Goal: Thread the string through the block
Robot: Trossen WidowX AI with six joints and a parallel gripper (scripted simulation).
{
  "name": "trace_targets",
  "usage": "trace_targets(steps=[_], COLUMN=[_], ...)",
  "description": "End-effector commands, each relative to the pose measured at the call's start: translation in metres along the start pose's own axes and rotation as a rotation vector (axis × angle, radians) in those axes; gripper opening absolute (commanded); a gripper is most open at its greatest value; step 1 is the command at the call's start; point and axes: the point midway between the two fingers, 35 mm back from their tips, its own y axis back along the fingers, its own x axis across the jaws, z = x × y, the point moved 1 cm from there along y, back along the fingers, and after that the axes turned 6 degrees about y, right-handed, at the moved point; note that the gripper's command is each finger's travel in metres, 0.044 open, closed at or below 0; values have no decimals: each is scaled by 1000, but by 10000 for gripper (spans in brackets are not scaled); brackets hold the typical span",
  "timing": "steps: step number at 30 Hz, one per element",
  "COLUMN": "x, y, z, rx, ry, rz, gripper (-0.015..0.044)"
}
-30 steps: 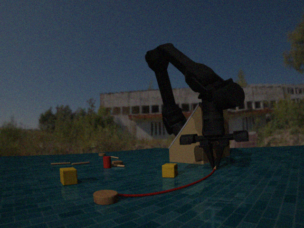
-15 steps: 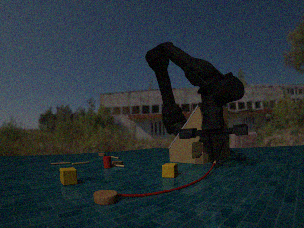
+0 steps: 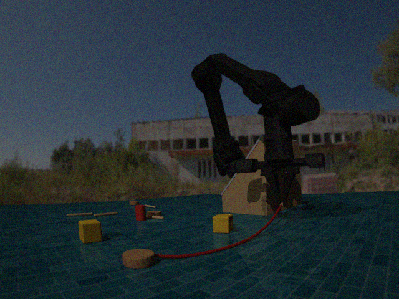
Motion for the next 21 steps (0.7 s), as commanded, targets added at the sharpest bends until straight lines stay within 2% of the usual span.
trace_targets(steps=[1, 21], x=[-1, 0], y=[6, 20], z=[-1, 1], rx=[2, 1], ry=[-5, 0], rz=[-4, -1], gripper=[0, 0])
